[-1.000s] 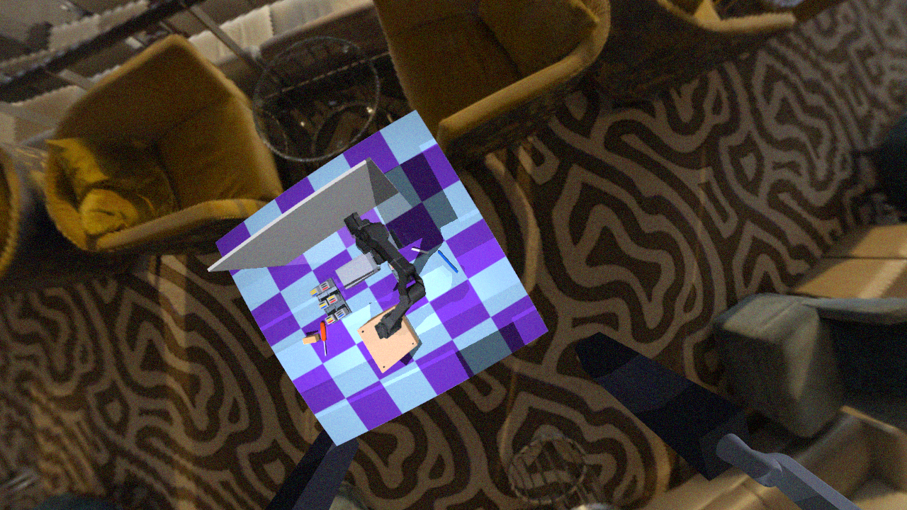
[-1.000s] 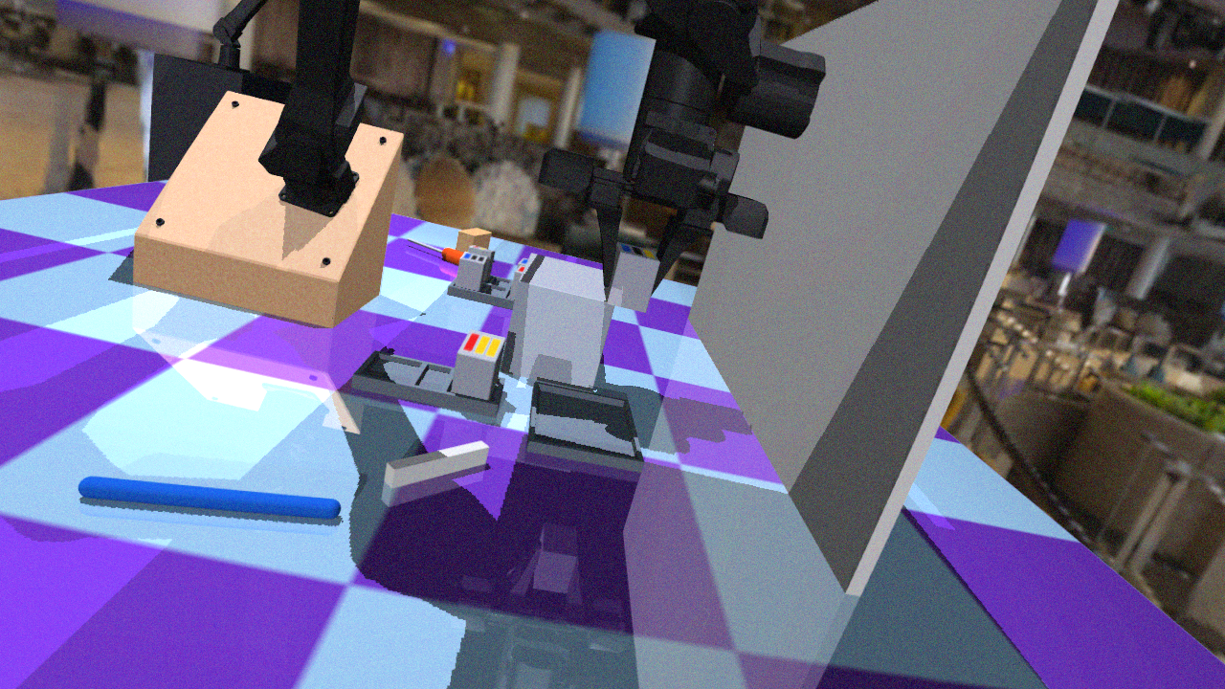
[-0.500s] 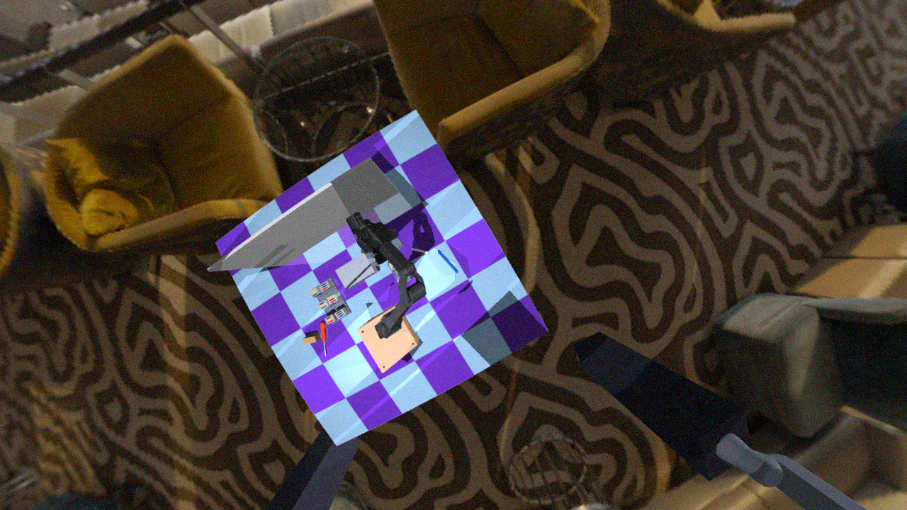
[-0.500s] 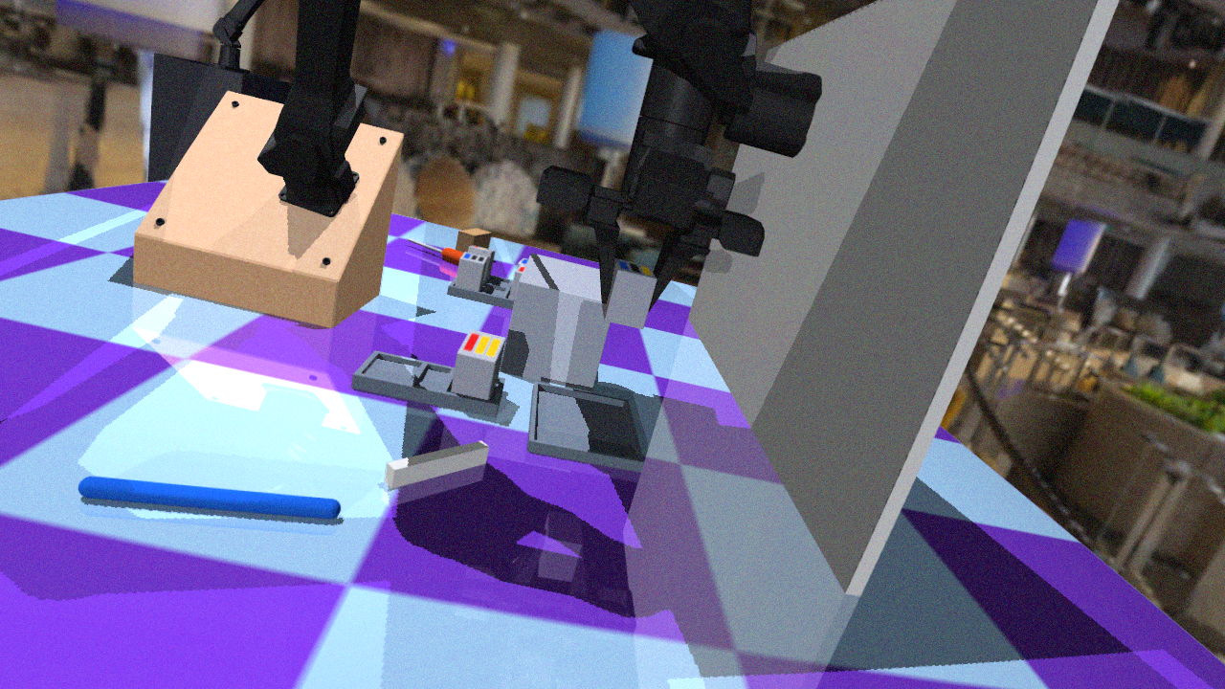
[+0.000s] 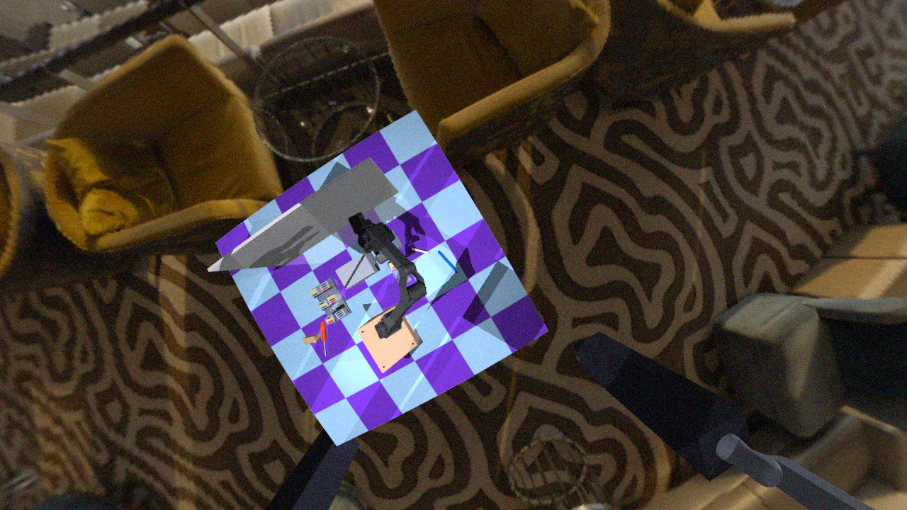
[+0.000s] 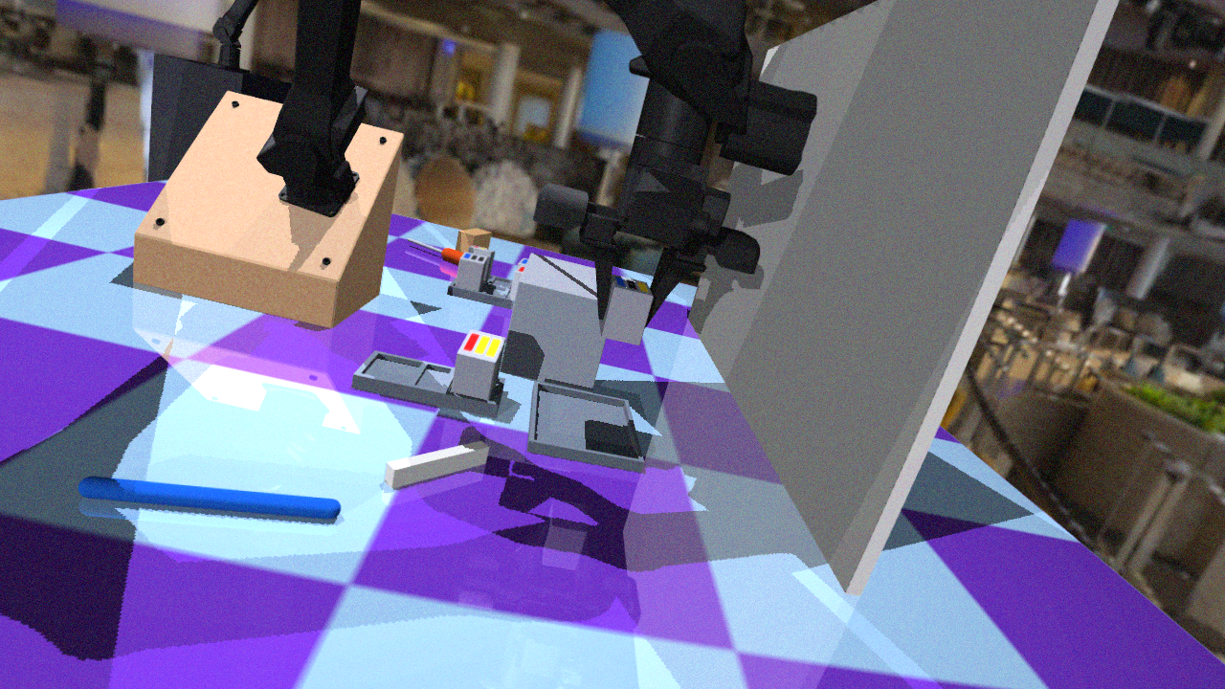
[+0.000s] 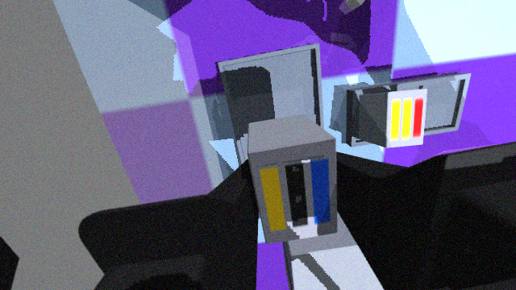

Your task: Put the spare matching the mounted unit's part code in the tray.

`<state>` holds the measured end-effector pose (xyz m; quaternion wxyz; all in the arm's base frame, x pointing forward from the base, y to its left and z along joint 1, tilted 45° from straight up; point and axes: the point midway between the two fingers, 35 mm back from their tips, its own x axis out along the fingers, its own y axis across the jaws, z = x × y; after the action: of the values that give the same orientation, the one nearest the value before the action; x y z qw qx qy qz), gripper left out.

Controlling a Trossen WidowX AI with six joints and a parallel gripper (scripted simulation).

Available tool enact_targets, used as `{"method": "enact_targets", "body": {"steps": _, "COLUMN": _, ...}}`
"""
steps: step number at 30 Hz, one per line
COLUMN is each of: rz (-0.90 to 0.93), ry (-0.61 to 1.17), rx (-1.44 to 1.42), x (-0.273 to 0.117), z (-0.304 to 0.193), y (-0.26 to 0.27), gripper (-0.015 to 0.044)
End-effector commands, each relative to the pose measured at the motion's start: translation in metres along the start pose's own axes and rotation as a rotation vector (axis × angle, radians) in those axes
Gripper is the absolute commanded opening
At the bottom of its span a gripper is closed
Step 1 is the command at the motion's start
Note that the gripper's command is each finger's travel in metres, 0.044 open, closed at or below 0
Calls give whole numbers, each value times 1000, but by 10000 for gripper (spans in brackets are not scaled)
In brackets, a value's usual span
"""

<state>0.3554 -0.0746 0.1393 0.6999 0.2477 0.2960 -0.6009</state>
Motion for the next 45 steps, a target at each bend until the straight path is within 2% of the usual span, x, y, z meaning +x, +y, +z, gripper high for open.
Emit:
{"method": "enact_targets", "body": {"steps": 1, "rz": -3, "ry": 4, "rx": -7, "x": 5, "z": -2, "y": -1, "gripper": 0}}
{"method": "enact_targets", "body": {"steps": 45, "rz": -3, "ry": -1, "rx": -7, "x": 47, "z": -1, "y": -3, "gripper": 0}}
